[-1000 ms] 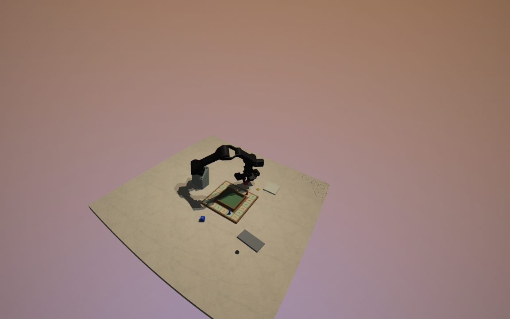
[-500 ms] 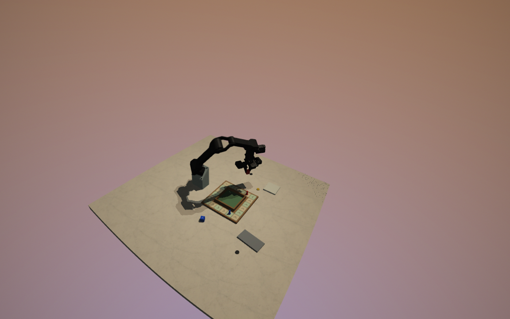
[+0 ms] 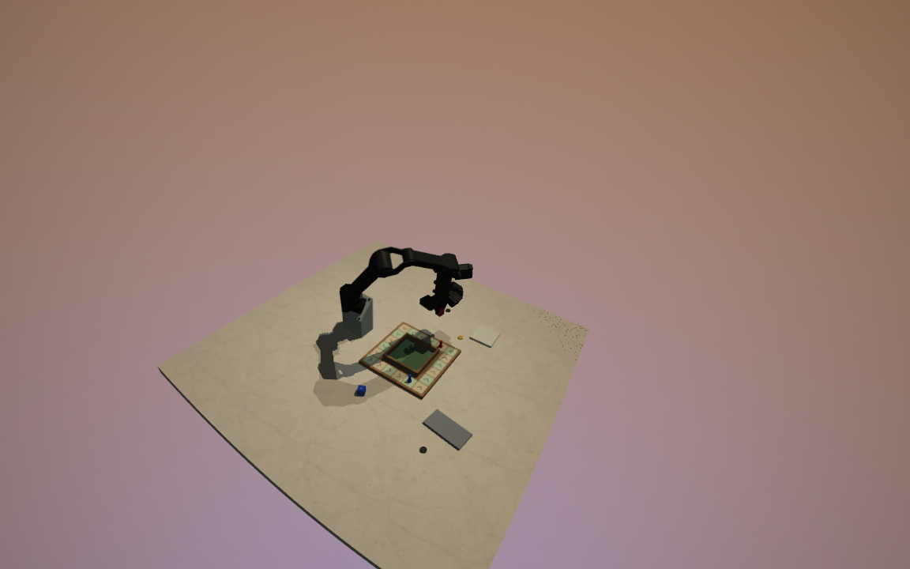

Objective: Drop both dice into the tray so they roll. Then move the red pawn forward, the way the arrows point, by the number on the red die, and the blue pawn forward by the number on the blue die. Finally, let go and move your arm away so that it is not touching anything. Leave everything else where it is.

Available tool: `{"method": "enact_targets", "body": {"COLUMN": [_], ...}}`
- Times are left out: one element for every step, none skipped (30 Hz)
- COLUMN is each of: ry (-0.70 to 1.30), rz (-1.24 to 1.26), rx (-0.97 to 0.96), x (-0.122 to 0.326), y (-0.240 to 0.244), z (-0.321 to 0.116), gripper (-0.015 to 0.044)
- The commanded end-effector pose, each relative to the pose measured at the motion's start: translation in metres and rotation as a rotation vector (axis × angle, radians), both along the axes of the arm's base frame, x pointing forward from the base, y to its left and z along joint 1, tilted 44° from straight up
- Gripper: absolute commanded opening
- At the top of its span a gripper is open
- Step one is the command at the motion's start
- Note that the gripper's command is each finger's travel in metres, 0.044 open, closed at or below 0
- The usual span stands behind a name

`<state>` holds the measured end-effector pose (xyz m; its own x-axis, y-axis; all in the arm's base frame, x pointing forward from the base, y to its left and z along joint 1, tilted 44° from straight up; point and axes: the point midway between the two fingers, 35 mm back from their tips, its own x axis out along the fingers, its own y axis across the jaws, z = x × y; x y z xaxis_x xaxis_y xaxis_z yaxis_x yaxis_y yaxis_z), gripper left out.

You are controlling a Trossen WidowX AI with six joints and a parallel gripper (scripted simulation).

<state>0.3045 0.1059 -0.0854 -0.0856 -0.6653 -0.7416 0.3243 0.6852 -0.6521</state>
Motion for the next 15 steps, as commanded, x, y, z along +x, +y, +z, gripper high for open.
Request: {"method": "enact_targets", "body": {"ry": [0.081,0.100,0.119,0.138,0.157,0.176,0.195,0.214,0.232,0.251,0.270,0.289,0.308,0.326,0.345], "rz": [0.093,0.114,0.136,0.157,0.178,0.199,0.221,0.242,0.263,0.285,0.306,0.327,0.349,0.369,0.390], "rx": [0.008,0.011,0.014,0.017,0.019,0.022,0.025,0.027,0.030,0.032,0.035,0.037,0.040,0.042,0.044], "x": [0.000,0.000,0.000,0.000,0.001,0.001,0.001,0.001,0.001,0.001,0.001,0.001,0.001,0.000,0.000], "y": [-0.010,-0.013,-0.015,-0.017,-0.020,-0.022,-0.025,-0.027,-0.029,-0.032,-0.034,-0.036,-0.039,-0.041,-0.044], "z": [0.007,0.009,0.010,0.012,0.013,0.015,0.016,0.018,0.020,0.021,0.023,0.024,0.026,0.027,0.029], "gripper": [0.0000,0.0000,0.0000,0.0000,0.0000,0.0000,0.0000,0.0000,0.0000,0.0000,0.0000,0.0000,0.0000,0.0000,0.0000]}}
